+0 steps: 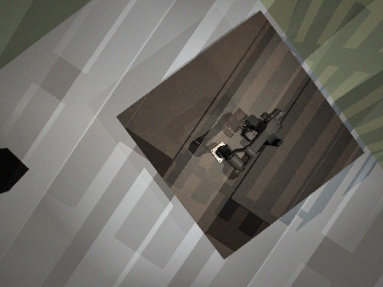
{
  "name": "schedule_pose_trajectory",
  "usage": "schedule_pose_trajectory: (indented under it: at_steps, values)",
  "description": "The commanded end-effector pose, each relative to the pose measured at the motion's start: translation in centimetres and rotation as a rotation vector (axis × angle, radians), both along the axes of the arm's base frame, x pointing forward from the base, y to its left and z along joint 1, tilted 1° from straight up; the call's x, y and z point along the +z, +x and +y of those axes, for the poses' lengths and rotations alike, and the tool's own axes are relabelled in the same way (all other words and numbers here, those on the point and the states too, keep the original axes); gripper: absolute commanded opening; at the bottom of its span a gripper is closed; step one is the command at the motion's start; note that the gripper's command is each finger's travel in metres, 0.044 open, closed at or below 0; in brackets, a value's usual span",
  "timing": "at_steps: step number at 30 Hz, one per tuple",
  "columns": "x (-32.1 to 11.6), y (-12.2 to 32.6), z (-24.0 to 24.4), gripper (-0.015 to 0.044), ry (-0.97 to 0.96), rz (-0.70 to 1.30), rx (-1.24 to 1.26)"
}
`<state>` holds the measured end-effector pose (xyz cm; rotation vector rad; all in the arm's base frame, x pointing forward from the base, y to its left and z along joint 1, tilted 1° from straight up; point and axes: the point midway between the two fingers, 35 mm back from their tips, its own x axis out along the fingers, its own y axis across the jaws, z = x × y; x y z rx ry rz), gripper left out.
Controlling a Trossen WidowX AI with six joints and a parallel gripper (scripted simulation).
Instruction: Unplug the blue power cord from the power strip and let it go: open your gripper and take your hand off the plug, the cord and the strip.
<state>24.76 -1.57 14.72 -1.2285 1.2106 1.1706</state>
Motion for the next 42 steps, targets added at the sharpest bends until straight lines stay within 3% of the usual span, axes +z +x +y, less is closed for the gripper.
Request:
schedule_pose_trajectory:
  at_steps: [1, 28, 42]
  values:
    - [0.1, 0.2, 1.5, 0.0000, 0.037, -0.006, 0.011]
    - [0.5, 0.0, 5.9, 0.0000, 0.040, -0.004, 0.013]
    - [0.1, -0.4, 5.3, 0.0367, 0.038, -0.003, 0.014]
